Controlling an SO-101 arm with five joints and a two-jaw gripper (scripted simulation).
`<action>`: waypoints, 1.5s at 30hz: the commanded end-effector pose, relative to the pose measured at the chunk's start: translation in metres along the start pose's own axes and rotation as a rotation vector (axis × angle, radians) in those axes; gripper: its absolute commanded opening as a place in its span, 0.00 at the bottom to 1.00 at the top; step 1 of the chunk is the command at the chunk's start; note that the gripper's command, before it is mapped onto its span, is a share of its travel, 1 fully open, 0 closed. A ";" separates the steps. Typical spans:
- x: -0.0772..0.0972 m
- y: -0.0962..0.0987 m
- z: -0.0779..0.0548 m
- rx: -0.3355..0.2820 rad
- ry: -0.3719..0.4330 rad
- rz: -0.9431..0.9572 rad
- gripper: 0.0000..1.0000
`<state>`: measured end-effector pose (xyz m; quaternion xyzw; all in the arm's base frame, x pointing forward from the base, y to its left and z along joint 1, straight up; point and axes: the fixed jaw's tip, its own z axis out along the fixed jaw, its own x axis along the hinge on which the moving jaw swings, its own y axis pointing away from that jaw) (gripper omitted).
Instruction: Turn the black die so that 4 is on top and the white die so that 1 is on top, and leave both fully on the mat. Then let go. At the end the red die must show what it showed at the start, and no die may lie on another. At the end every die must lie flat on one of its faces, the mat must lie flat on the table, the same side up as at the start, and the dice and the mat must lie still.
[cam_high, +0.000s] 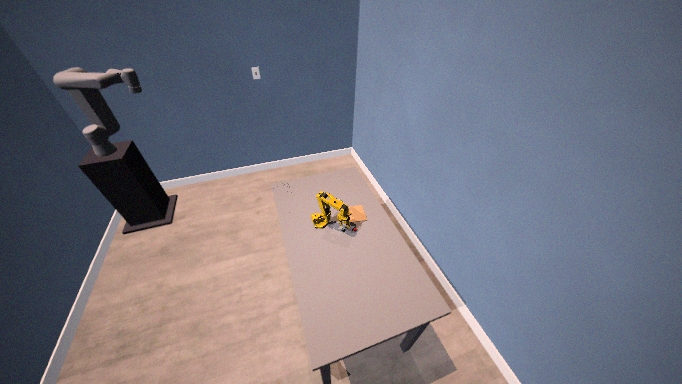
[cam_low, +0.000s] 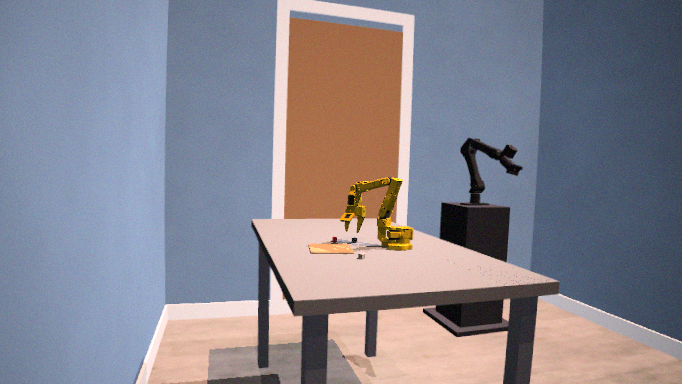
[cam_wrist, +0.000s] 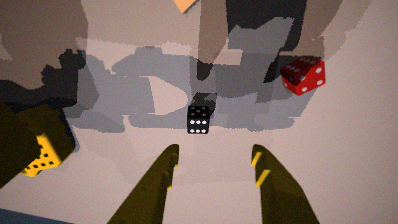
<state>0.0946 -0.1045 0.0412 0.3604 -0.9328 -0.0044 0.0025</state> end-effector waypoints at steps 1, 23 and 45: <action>0.001 -0.005 -0.021 0.051 -0.001 0.002 0.27; 0.001 -0.003 -0.031 0.051 -0.001 0.002 0.27; 0.001 -0.010 -0.060 0.301 0.000 0.002 0.26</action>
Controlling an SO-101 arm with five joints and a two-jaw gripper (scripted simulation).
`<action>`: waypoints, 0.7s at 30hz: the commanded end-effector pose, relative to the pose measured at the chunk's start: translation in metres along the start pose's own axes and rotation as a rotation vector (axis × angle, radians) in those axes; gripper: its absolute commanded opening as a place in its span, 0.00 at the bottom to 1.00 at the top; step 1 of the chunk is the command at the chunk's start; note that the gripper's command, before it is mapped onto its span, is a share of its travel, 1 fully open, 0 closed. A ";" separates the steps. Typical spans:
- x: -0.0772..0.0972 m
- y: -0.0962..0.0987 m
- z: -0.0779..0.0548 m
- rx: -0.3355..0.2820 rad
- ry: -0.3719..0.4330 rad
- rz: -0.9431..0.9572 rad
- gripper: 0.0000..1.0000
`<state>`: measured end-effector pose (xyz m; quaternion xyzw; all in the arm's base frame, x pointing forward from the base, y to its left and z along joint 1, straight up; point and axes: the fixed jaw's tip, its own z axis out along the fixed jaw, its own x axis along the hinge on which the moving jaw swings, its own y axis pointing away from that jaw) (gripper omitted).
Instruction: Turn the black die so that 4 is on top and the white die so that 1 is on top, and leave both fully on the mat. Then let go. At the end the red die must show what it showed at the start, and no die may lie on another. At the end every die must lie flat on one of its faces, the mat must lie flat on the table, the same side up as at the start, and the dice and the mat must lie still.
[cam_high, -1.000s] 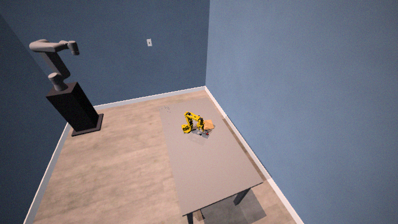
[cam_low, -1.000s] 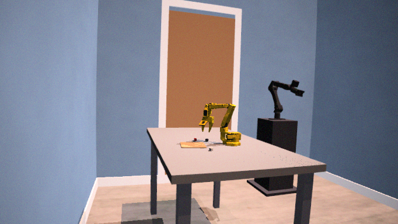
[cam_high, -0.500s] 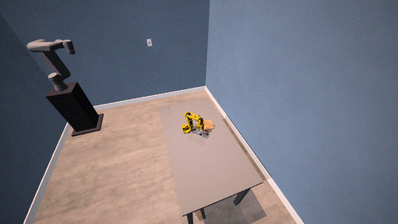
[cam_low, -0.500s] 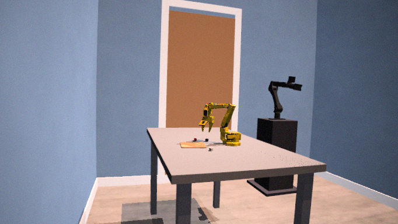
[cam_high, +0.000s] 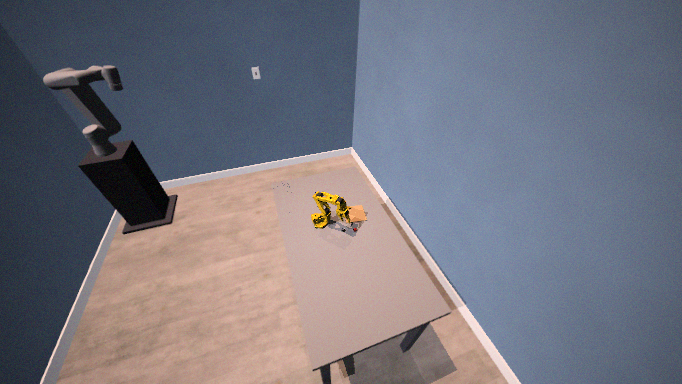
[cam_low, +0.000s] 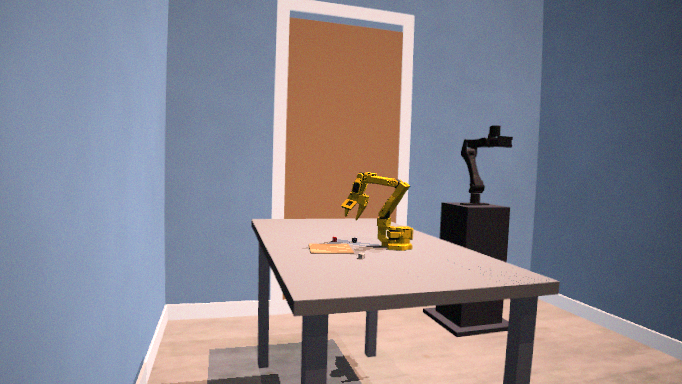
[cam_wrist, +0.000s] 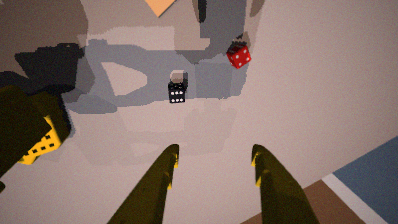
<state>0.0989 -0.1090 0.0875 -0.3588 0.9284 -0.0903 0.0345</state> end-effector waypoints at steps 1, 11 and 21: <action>0.001 -0.007 -0.013 0.098 0.001 0.002 0.26; 0.001 -0.014 -0.041 0.330 0.002 0.002 0.25; 0.001 -0.014 -0.043 0.347 0.002 0.003 0.25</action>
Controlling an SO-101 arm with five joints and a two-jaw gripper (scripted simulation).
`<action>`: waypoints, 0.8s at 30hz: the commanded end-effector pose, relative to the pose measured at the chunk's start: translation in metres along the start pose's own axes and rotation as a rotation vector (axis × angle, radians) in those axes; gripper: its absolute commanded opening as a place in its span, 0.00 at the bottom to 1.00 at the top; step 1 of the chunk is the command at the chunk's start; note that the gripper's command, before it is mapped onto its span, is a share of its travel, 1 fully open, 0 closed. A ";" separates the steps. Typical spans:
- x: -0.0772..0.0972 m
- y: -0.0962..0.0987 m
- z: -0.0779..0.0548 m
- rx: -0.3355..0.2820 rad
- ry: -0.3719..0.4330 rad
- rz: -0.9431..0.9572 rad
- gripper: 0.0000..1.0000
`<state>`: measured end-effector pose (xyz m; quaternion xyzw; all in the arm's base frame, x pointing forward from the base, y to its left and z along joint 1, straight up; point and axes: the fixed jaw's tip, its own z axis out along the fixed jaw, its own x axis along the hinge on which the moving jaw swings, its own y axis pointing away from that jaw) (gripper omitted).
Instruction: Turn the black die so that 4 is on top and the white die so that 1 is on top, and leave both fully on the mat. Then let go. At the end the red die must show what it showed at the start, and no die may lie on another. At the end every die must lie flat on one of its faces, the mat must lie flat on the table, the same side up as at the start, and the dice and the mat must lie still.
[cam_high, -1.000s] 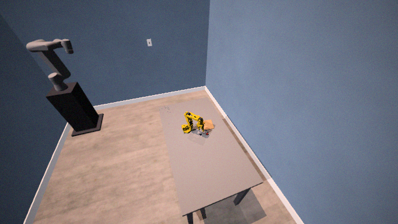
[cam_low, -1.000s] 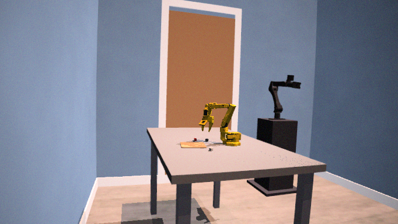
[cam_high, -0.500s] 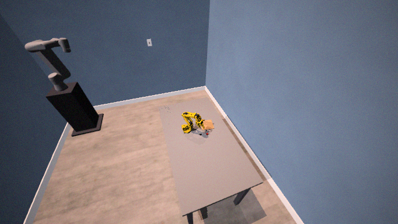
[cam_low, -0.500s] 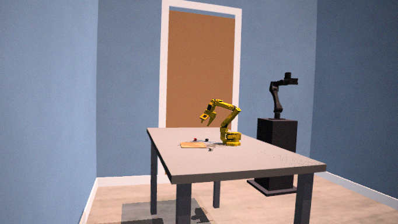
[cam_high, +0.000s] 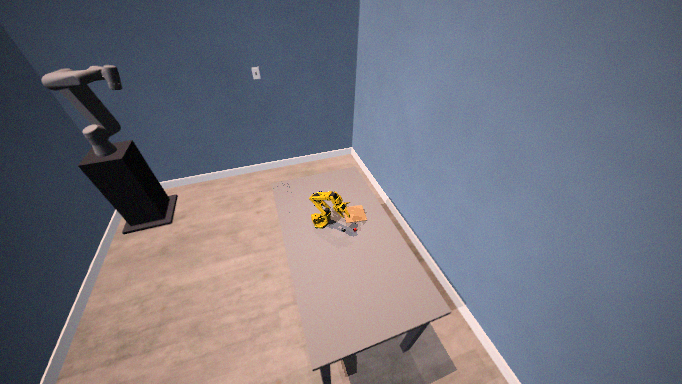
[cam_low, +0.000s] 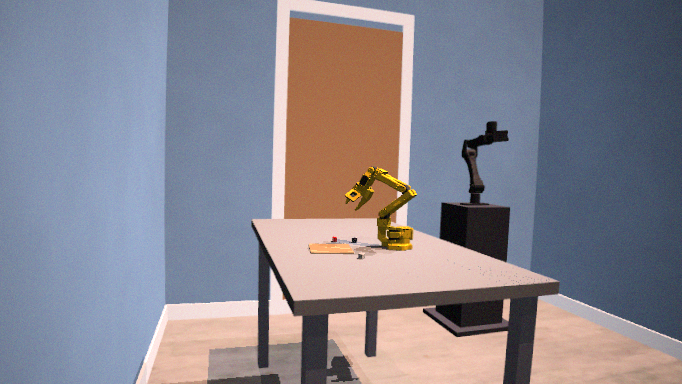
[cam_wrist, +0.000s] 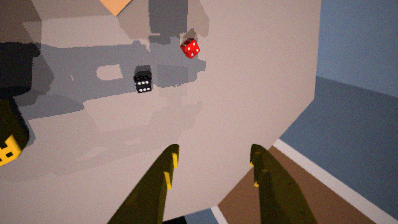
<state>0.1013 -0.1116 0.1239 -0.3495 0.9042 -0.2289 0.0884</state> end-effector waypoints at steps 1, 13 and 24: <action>0.001 -0.006 -0.006 0.045 0.003 0.003 0.25; 0.000 -0.006 -0.005 0.024 0.001 0.094 0.25; -0.003 -0.008 -0.002 -0.032 0.003 0.336 0.25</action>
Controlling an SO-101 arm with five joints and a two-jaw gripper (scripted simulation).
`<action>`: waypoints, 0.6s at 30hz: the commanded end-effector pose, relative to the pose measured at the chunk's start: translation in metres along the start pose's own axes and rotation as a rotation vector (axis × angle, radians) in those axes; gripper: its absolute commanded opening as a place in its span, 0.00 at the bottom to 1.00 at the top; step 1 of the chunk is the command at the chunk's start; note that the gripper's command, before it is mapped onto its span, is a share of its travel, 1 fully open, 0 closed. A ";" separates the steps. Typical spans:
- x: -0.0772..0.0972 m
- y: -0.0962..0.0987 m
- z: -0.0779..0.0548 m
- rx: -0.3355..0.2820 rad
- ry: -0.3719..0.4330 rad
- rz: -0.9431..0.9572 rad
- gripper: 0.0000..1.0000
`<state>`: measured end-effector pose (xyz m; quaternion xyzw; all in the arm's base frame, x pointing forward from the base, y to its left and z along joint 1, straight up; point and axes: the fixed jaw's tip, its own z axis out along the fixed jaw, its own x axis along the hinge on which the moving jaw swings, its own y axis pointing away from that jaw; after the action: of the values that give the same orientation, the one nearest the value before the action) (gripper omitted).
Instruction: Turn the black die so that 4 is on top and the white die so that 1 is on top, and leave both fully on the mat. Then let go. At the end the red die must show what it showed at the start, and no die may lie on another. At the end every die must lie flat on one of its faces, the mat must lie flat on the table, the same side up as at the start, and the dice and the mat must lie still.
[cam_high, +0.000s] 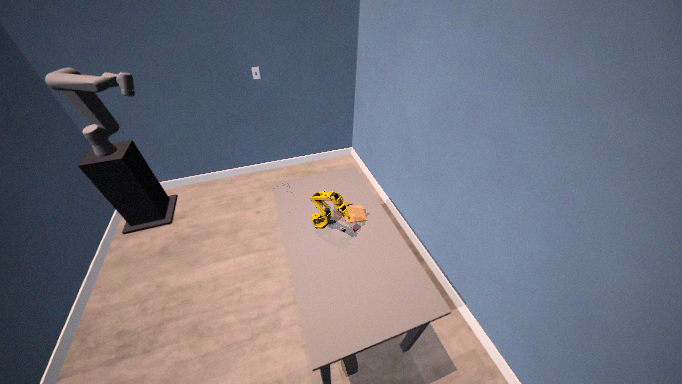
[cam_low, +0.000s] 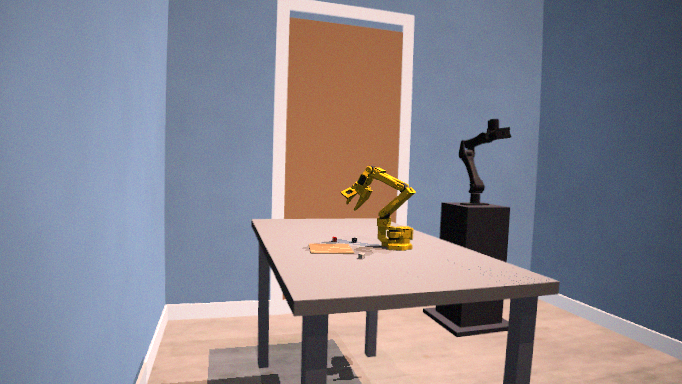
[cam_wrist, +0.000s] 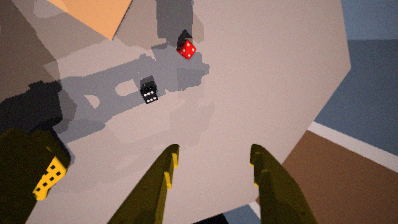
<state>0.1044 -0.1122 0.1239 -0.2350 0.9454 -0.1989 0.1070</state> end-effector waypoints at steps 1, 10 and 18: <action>-0.003 -0.005 -0.003 0.000 -0.003 0.118 0.25; -0.007 -0.006 0.001 -0.055 0.019 0.370 0.25; -0.011 -0.008 0.006 -0.115 0.067 0.685 0.25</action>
<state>0.1140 -0.1143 0.1179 0.0413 0.9860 -0.1140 0.1147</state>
